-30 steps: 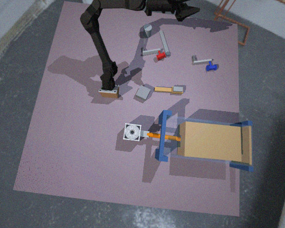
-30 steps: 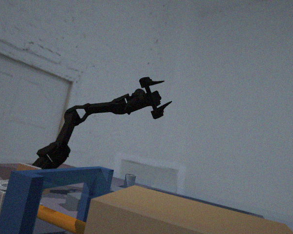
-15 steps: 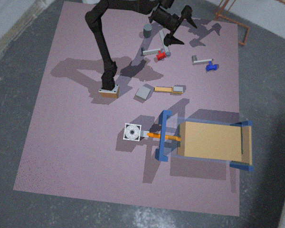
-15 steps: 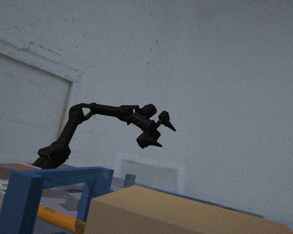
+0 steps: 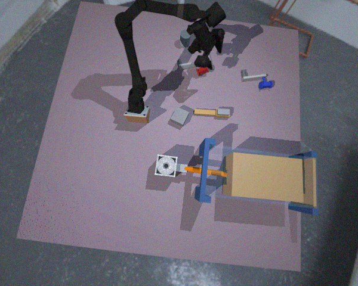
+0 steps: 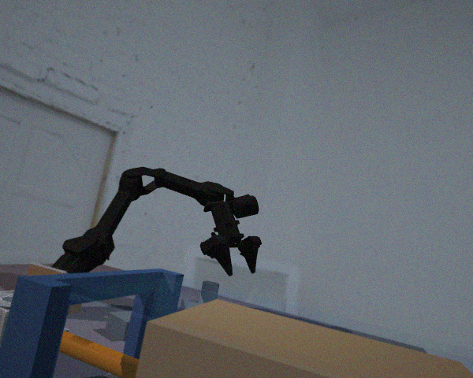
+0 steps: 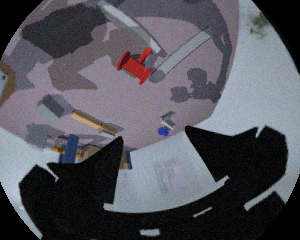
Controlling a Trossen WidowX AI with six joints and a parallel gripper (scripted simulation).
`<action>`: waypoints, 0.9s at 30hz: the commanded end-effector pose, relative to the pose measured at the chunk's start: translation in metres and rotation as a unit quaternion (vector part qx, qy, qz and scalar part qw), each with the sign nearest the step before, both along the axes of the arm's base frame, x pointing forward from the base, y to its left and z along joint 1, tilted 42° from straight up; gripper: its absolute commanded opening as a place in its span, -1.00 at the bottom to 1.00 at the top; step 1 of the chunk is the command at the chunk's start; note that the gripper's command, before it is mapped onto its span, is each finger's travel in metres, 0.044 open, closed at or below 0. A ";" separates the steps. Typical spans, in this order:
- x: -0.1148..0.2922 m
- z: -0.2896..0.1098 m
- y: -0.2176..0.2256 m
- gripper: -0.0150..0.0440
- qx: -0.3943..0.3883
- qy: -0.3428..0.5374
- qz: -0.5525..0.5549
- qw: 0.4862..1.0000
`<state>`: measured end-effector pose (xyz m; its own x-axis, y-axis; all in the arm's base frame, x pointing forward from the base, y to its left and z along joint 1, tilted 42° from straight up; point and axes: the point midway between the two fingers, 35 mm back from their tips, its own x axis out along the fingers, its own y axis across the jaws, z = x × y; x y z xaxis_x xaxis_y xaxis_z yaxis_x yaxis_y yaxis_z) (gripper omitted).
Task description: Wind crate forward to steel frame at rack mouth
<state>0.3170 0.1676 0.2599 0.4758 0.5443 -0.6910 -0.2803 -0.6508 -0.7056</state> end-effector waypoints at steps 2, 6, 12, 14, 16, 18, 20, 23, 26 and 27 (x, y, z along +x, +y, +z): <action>-0.074 -0.025 0.049 1.00 -0.054 -0.028 0.368 0.928; -0.097 -0.028 0.058 1.00 -0.045 -0.043 0.459 0.886; -0.097 -0.028 0.058 1.00 -0.045 -0.043 0.460 0.886; -0.097 -0.028 0.058 1.00 -0.045 -0.043 0.460 0.886; -0.097 -0.028 0.058 1.00 -0.045 -0.043 0.460 0.886; -0.097 -0.028 0.058 1.00 -0.045 -0.043 0.460 0.886; -0.097 -0.029 0.059 1.00 -0.045 -0.043 0.460 0.886; -0.099 -0.034 0.066 1.00 -0.045 -0.043 0.460 0.886; -0.102 -0.041 0.076 1.00 -0.045 -0.043 0.460 0.886; -0.103 -0.044 0.080 1.00 -0.045 -0.043 0.460 0.886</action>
